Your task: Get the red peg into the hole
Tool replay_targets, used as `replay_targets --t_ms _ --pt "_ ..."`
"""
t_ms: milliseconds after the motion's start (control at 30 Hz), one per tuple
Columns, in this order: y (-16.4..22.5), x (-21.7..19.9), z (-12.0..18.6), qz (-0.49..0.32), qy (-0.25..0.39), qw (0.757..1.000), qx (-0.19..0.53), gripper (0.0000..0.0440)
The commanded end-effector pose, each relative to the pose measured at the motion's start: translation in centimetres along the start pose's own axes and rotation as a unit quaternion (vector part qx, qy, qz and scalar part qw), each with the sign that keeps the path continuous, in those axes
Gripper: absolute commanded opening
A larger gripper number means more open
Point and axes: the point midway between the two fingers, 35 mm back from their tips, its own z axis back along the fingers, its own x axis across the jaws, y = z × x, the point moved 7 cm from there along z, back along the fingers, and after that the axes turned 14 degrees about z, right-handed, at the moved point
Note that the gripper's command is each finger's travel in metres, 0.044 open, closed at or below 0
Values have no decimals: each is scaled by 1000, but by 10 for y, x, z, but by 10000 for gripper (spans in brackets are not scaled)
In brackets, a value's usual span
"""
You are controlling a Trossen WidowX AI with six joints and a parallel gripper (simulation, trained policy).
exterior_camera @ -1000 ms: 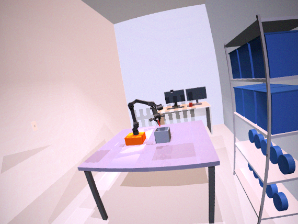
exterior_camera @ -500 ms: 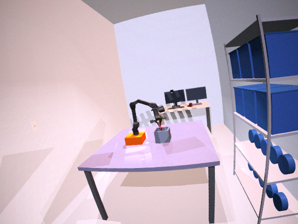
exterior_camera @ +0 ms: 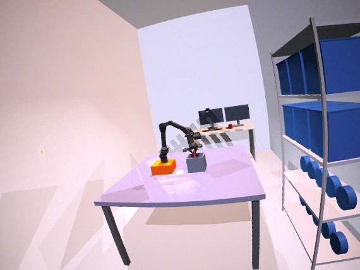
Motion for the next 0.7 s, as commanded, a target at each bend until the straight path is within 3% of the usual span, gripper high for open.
replay_targets --t_ms 0,533,667 --pt "-3 0 -9 4 3 1000 7 0" --pt "-13 1 -46 30 11 999 16 0" --pt "-16 2 -51 38 18 999 17 37"
